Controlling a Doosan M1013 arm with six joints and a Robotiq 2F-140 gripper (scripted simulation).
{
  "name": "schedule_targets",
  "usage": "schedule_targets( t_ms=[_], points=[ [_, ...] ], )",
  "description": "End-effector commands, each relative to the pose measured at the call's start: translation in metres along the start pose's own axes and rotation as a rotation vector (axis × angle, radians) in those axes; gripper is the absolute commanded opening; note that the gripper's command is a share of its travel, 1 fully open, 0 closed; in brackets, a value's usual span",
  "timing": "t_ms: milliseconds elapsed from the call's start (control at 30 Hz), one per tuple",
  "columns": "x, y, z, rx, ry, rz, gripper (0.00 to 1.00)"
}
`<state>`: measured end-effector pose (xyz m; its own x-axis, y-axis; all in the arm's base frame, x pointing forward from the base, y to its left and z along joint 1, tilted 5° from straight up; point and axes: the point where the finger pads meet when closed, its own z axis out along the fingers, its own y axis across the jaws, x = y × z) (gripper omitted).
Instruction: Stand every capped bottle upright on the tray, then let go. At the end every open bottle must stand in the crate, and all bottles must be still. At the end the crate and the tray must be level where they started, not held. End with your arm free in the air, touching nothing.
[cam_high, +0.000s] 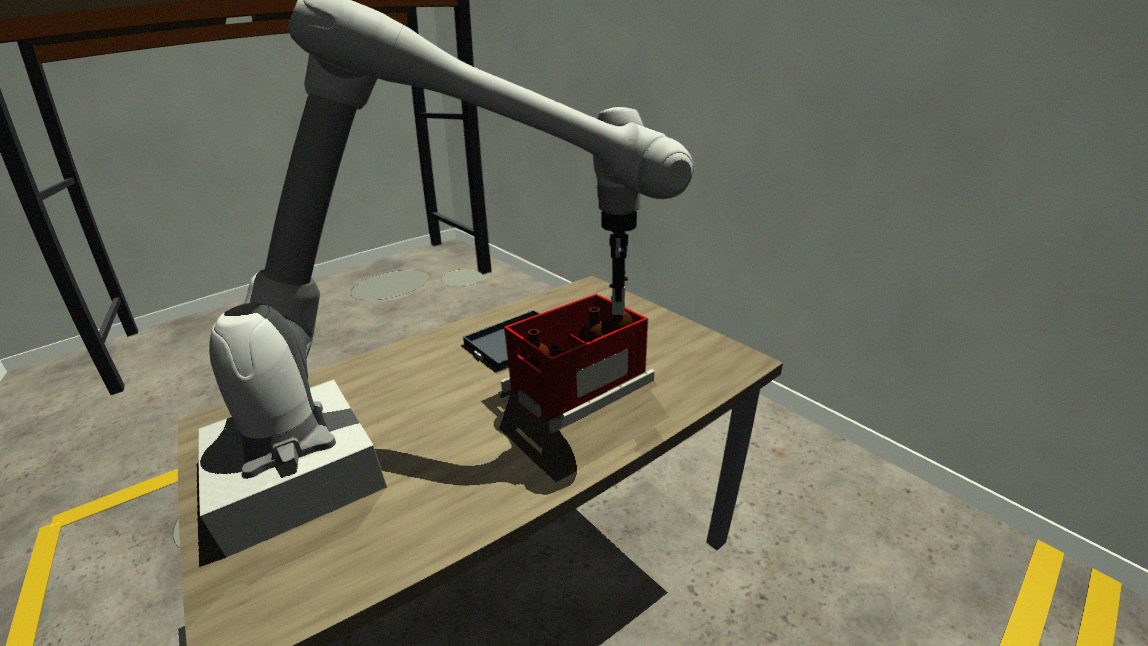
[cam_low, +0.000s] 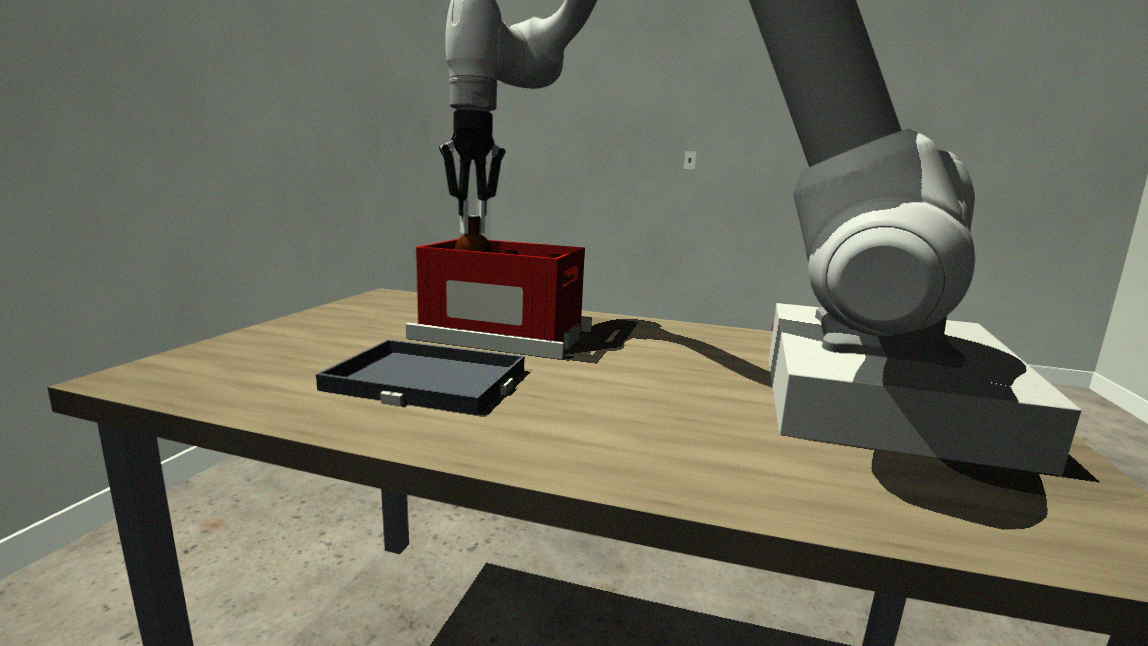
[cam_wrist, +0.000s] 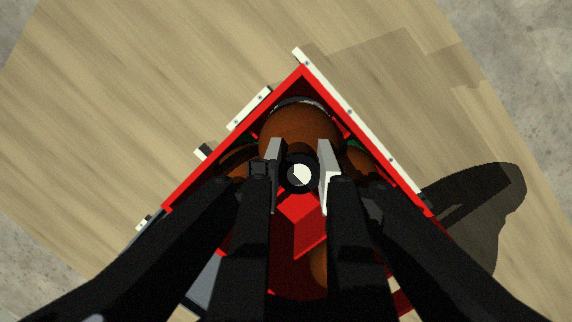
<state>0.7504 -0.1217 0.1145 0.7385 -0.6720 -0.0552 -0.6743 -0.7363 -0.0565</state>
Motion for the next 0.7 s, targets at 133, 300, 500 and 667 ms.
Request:
schedule_targets(
  t_ms=[133, 300, 500, 667],
  points=[
    [0.0, 0.0, -0.022, 0.0, 0.0, 0.0, 0.0],
    [0.0, 0.0, -0.036, 0.0, 0.0, 0.0, 0.0],
    [0.0, 0.0, -0.051, 0.0, 0.0, 0.0, 0.0],
    [0.0, 0.0, -0.068, 0.0, 0.0, 0.0, 0.0]
  ],
)
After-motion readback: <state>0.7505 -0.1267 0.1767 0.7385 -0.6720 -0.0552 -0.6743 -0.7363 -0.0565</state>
